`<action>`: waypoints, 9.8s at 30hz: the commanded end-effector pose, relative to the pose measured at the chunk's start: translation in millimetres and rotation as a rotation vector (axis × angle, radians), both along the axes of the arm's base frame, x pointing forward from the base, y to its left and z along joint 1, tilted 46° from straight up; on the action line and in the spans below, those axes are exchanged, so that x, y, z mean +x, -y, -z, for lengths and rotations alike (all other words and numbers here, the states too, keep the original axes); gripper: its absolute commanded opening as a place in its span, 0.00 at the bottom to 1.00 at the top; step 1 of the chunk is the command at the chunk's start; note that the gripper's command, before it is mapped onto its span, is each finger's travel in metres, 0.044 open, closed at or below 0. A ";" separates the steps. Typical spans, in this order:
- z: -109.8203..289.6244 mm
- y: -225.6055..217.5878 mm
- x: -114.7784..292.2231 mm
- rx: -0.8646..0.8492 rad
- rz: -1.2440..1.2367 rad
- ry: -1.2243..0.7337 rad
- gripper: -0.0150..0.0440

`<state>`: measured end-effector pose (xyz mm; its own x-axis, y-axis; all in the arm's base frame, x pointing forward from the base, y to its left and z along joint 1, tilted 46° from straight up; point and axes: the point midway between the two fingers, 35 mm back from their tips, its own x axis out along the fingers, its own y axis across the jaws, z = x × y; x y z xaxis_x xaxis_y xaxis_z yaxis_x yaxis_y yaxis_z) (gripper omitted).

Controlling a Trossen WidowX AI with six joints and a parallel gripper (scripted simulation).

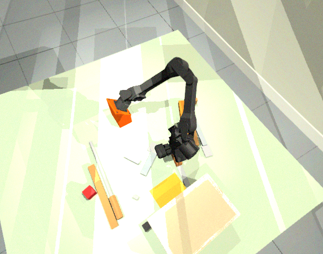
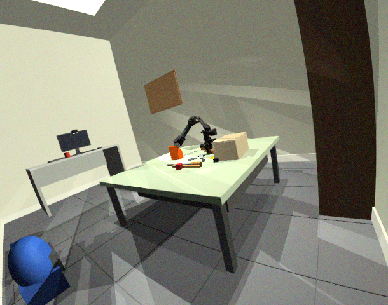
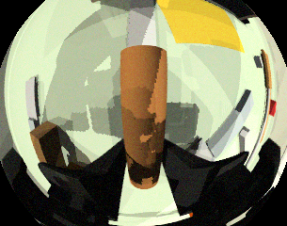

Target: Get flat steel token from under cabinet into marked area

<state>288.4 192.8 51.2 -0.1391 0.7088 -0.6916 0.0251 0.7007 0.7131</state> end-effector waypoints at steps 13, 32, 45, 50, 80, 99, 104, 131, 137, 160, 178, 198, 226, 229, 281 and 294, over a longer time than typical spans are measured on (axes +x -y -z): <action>1.2 -1.9 18.7 0.002 -0.002 0.004 0.25; 2.9 -3.6 38.0 0.002 -0.002 0.005 0.25; 4.1 -4.8 50.7 0.002 -0.002 0.006 0.25; 4.5 -5.2 55.5 0.002 -0.002 0.006 0.25; 6.9 -7.6 82.7 0.002 -0.002 0.008 0.25; 18.9 0.4 90.2 0.002 -0.002 0.008 0.25; 22.5 4.0 90.1 0.001 -0.002 0.008 0.25; 42.3 23.2 89.4 0.000 -0.002 0.008 0.25; 42.2 23.1 89.0 0.000 -0.002 0.008 0.25; 39.2 23.7 69.6 0.000 -0.002 0.007 0.25; 36.9 24.5 52.8 0.000 -0.002 0.006 0.25; 34.3 25.4 33.1 0.000 -0.002 0.005 0.25; 30.2 26.7 4.2 0.000 -0.002 0.003 0.25; 29.7 26.8 0.9 0.000 -0.002 0.002 0.25; 20.4 28.9 -59.0 0.000 -0.002 -0.002 0.25; 17.8 29.4 -74.7 0.000 -0.002 -0.003 0.25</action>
<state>219.9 163.8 33.7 -0.1384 0.7090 -0.6915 0.0206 0.7002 0.7137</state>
